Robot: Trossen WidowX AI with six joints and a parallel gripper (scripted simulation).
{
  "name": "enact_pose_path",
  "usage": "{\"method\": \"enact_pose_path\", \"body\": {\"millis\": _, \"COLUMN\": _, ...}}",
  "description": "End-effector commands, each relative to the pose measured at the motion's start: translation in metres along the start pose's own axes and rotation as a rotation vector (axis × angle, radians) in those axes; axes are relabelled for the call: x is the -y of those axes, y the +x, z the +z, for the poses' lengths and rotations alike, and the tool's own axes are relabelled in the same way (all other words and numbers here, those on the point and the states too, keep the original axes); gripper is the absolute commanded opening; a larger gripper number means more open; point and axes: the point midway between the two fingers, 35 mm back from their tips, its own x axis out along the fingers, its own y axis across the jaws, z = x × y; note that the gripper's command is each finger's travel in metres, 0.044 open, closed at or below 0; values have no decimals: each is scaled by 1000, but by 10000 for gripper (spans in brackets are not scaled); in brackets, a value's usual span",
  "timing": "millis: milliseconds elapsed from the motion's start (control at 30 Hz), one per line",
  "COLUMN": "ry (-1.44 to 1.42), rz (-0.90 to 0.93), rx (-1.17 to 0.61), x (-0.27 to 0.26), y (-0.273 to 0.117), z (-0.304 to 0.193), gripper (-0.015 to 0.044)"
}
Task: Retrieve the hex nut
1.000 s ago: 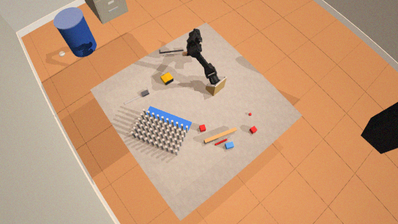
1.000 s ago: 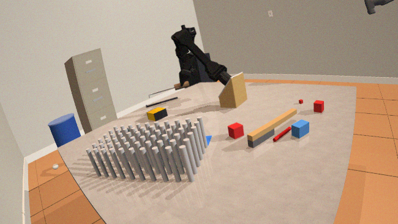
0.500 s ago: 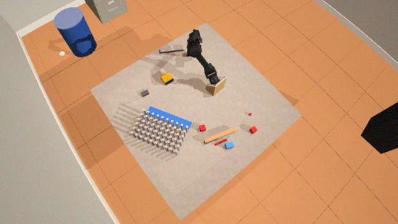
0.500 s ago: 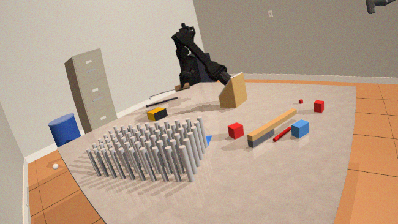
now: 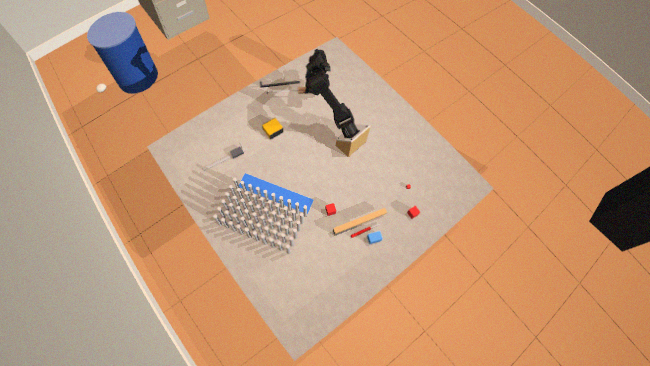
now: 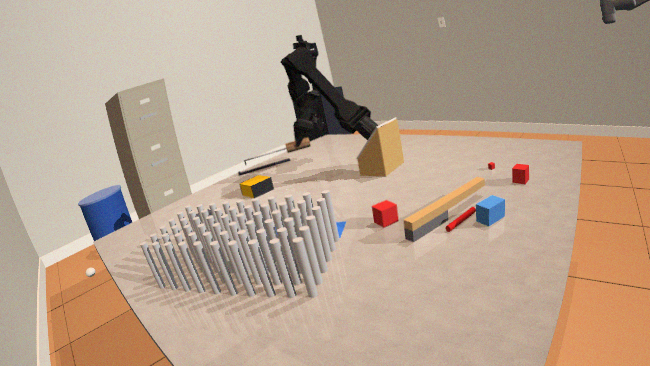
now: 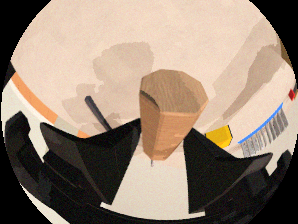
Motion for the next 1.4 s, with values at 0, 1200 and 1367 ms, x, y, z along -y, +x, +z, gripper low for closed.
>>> {"method": "enact_pose_path", "body": {"millis": 0, "ry": 4, "rz": -1, "rx": 0, "x": 0, "y": 3, "z": 2, "gripper": 0}}
{"method": "enact_pose_path", "body": {"millis": 1200, "ry": 5, "rz": 6, "rx": -6, "x": -2, "y": 24, "z": 10, "gripper": 0}}
{"method": "enact_pose_path", "body": {"millis": 1367, "ry": 6, "rz": 7, "rx": -7, "x": -2, "y": 27, "z": 11, "gripper": 0}}
